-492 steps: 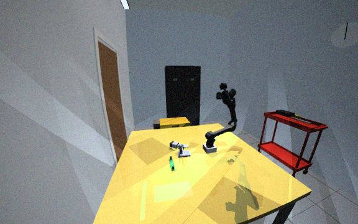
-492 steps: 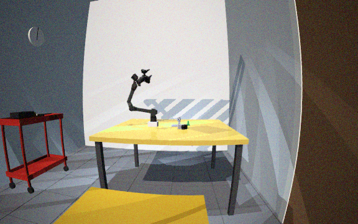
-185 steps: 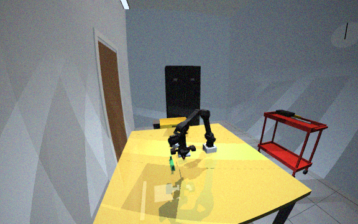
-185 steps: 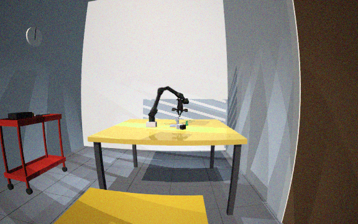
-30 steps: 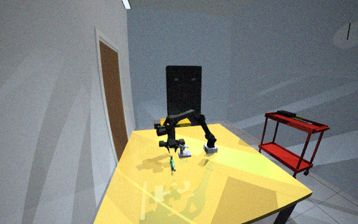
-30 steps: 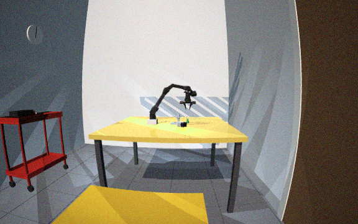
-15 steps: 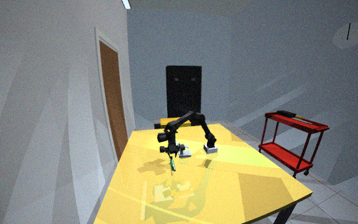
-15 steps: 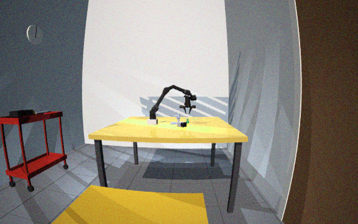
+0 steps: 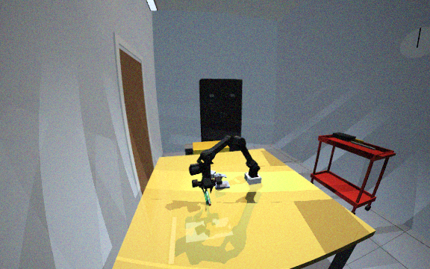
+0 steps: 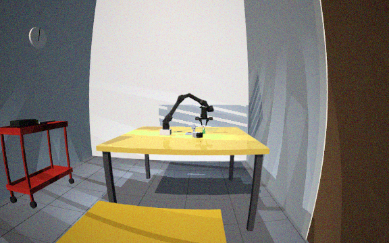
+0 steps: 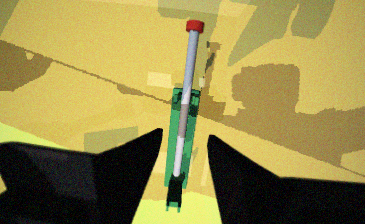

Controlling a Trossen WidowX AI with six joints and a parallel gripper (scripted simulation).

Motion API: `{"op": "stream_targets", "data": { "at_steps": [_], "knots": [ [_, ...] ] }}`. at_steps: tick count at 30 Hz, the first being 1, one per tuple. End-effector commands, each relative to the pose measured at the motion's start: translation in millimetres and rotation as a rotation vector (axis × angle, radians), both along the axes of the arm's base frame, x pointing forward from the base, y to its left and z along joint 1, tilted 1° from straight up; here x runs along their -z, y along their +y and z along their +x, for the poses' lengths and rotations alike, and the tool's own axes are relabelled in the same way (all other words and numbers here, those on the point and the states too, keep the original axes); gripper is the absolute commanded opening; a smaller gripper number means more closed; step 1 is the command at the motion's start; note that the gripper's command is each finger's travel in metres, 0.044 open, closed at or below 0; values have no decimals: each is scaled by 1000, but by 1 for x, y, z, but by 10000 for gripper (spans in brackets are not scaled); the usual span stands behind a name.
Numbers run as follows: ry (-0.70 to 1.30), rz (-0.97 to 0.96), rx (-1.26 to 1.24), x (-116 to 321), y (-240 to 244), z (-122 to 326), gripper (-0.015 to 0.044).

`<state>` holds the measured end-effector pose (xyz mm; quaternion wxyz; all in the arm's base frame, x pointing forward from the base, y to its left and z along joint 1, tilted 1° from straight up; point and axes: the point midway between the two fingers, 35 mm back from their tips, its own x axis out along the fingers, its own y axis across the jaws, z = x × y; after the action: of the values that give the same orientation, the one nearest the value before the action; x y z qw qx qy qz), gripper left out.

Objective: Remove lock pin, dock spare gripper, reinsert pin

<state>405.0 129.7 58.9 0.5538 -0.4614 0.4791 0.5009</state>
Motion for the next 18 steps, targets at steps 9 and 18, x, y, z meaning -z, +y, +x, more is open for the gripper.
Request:
{"op": "stream_targets", "data": {
  "at_steps": [9, 18],
  "knots": [
    [2, -6, -6, 22, 0, 0, 180],
    [2, -6, -6, 37, 1, -1, 180]
  ]
}}
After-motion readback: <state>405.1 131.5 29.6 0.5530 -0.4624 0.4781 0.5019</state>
